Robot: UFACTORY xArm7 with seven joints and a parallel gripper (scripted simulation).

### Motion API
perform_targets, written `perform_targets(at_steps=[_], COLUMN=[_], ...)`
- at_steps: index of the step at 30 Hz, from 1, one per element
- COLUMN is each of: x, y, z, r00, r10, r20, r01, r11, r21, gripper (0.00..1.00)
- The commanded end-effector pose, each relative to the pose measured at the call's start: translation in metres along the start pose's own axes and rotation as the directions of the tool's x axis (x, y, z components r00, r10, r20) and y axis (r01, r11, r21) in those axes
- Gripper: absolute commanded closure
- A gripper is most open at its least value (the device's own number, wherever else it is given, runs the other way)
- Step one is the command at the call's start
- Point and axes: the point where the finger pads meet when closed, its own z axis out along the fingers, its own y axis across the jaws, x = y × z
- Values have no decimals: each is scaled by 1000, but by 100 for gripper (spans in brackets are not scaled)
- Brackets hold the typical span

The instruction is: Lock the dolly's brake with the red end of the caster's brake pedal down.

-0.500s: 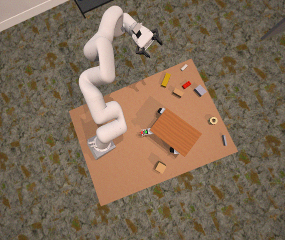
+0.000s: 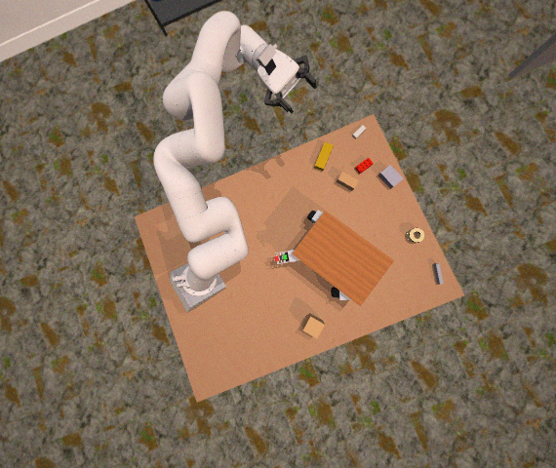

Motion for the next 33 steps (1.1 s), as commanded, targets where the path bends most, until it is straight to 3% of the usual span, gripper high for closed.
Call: perform_targets(at_steps=[1, 2, 3, 9, 14, 32, 33], x=[2, 2, 2, 6, 28, 36, 45], y=[-1, -1, -1, 2, 10, 13, 16], z=[0, 0, 0, 1, 8, 11, 14], r00=[1000, 1000, 1000, 1000, 994, 991, 988], r10=[3, 3, 3, 5, 21, 28, 38], r20=[2, 2, 2, -25, -106, -128, -150], r01=[-3, -3, -3, -5, -19, -25, -34], r11=[1000, 1000, 1000, 1000, 1000, 999, 999], r21=[-1, -1, -1, 8, 25, 26, 27], gripper=[0, 0, 100, 100, 100, 100, 100])
